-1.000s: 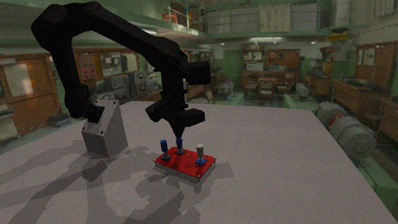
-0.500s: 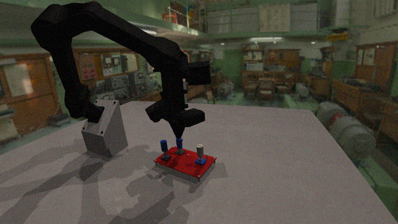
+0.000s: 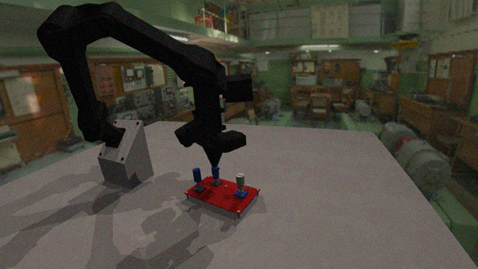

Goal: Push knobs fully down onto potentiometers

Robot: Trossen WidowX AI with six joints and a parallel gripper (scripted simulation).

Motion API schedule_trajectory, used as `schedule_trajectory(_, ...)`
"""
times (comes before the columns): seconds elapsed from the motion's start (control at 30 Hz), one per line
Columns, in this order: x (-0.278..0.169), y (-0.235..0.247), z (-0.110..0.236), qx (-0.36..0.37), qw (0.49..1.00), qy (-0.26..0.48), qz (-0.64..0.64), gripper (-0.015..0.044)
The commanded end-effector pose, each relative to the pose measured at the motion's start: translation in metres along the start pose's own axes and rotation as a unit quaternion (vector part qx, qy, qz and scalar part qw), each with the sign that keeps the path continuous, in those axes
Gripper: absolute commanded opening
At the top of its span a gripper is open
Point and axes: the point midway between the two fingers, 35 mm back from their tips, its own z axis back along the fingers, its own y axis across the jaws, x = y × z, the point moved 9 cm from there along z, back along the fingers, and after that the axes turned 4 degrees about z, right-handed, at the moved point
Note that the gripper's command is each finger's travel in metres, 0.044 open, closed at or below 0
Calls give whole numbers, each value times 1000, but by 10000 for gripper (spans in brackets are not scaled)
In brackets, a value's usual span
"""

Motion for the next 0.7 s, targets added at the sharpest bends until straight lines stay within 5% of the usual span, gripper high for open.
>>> schedule_trajectory(0.0, 0, 2, -8, -2, 1000, -3, -5, 0)
schedule_trajectory(0.67, 0, 2, -10, -2, 1000, -3, -5, 0)
